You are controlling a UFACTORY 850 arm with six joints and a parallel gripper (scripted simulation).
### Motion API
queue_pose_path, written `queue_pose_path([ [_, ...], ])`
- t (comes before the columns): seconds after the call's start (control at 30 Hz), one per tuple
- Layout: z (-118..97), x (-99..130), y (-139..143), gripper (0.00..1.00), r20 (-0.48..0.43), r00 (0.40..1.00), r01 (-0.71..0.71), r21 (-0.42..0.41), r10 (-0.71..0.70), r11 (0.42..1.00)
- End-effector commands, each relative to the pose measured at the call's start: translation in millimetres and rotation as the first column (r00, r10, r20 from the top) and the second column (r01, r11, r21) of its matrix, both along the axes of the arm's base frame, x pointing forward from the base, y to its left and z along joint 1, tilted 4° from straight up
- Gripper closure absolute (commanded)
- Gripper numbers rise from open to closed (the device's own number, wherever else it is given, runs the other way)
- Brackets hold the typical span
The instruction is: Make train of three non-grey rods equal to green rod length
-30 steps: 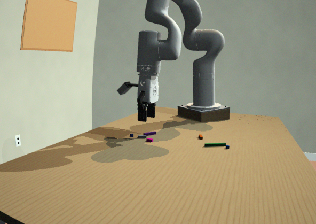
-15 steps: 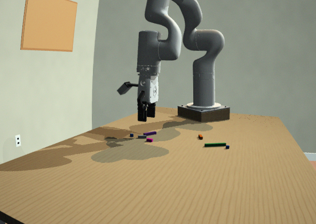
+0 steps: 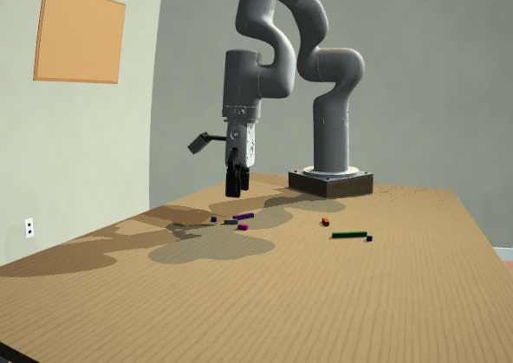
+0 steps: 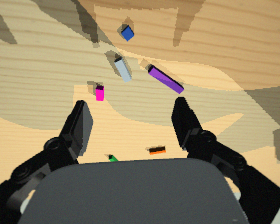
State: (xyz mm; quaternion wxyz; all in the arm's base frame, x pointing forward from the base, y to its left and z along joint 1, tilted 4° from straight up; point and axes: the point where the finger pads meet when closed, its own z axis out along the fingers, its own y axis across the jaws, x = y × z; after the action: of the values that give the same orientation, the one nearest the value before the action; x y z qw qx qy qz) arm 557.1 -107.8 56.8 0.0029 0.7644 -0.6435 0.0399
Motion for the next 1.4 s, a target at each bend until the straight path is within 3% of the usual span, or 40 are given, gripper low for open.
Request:
queue_pose_path([
  [0.0, 1, 5, 0, 0.0, -0.007, 0.986, -0.166, -0.001, 0.166, 0.986],
  [0.27, 1, 11, 0, 0.0, -0.022, 0.923, -0.384, -0.011, 0.384, 0.923],
  [0.33, 1, 11, 0, 0.0, -0.022, 0.923, -0.384, -0.011, 0.384, 0.923],
  [0.37, 1, 13, 1, 0.0, -0.027, 0.889, -0.457, -0.014, 0.456, 0.889],
  [0.83, 2, 22, 1, 0.0, -0.055, 0.662, -0.75, -0.021, 0.748, 0.662],
  [0.9, 2, 22, 1, 0.0, -0.055, 0.662, -0.75, -0.021, 0.748, 0.662],
  [0.93, 2, 24, 1, 0.0, -0.061, 0.6, -0.8, -0.021, 0.798, 0.6],
  [1.37, 2, 33, 2, 0.0, -0.087, 0.298, -0.954, -0.015, 0.95, 0.298],
])
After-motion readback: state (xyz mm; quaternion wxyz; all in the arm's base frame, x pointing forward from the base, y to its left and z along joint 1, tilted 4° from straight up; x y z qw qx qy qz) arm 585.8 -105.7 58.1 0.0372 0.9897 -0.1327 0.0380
